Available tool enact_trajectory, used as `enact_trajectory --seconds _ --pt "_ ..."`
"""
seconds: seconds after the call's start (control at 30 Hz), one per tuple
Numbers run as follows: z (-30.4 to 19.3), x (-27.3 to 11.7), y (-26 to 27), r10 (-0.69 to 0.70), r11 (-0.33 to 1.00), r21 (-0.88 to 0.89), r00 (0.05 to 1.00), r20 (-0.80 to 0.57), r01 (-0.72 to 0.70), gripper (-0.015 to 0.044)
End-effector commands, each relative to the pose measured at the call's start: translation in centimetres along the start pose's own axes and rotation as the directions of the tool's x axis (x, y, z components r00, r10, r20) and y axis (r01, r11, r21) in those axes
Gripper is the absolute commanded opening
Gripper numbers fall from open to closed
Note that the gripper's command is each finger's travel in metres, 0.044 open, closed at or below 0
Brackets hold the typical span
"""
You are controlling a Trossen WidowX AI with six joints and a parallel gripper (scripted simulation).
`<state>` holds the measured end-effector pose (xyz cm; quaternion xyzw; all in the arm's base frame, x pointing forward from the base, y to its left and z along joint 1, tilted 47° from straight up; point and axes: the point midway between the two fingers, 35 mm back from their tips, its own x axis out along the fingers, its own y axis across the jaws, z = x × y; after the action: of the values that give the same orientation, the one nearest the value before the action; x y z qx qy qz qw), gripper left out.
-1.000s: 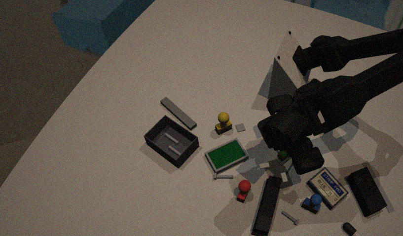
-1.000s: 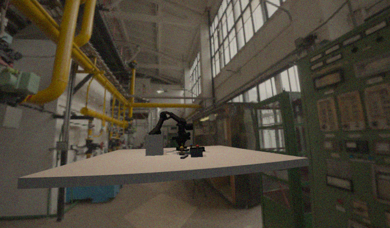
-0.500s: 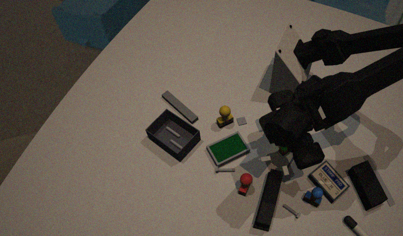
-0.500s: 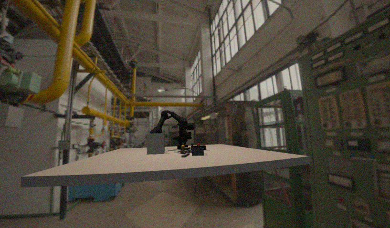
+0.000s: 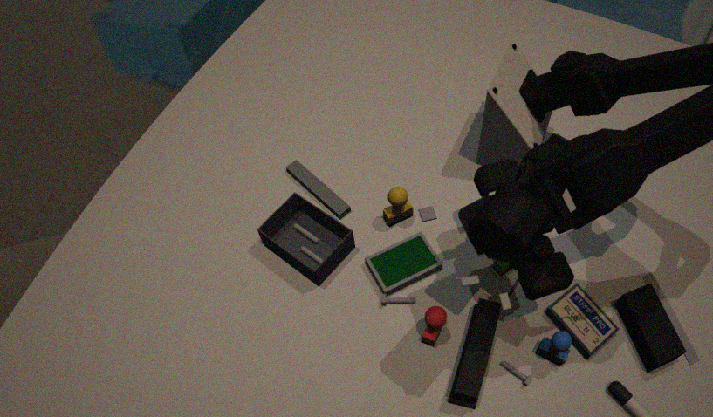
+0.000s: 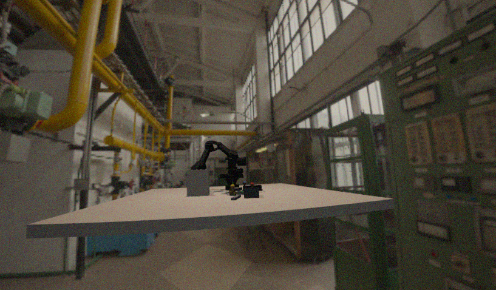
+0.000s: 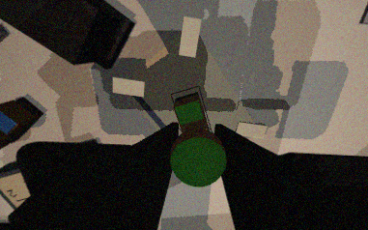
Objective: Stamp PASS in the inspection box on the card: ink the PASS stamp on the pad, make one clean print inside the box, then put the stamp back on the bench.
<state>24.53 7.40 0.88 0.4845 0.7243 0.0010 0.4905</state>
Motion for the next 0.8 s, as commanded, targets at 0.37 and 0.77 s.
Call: enact_trajectory --seconds 0.37,0.77 --pt "-0.05 0.39 0.03 0.003 1.0 0.006 1.0 -0.004 -0.003 0.0" --pt "-0.05 0.49 0.04 0.003 1.0 0.006 1.0 -0.004 -0.003 0.0"
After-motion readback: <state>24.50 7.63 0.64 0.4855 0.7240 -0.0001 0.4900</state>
